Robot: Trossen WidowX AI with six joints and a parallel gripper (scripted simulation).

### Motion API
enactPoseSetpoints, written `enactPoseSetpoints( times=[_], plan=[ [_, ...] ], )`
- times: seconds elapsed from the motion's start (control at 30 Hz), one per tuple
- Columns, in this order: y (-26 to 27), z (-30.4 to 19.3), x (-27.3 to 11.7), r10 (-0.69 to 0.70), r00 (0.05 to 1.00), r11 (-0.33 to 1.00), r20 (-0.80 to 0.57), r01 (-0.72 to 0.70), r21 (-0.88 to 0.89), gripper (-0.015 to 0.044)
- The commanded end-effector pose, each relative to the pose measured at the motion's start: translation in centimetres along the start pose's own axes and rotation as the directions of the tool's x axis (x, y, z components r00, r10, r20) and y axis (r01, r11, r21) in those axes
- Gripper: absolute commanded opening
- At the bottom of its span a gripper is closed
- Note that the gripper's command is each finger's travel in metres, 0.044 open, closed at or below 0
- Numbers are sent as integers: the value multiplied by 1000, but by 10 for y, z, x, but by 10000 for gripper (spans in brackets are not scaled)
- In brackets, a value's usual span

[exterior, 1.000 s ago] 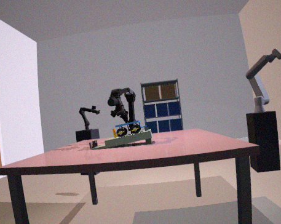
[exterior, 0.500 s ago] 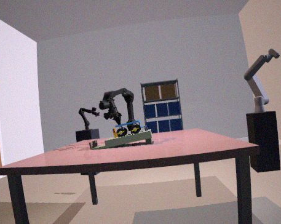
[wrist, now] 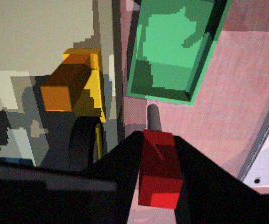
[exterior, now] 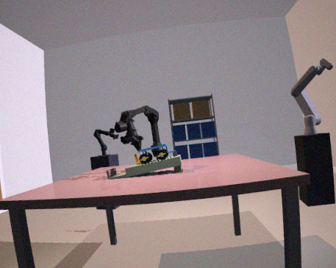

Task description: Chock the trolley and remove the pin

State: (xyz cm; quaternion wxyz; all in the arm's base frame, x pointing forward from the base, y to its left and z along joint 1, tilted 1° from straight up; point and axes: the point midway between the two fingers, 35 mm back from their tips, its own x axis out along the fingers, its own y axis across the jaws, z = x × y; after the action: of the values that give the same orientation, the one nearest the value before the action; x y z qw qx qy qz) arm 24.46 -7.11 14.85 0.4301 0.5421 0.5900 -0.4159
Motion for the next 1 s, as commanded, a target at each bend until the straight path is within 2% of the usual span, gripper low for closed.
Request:
enactPoseSetpoints(
  times=[0.0, 0.43, 0.97],
  plan=[
    [-1, -1, 0, 12, 1000, 993, 23, -15, 113, 0],
    [-3, -3, 0, 52, 995, 867, 90, -90, 490, 0],
    [-3, -6, 0, 54, 984, 532, 173, -175, 828, 0]
  ],
)
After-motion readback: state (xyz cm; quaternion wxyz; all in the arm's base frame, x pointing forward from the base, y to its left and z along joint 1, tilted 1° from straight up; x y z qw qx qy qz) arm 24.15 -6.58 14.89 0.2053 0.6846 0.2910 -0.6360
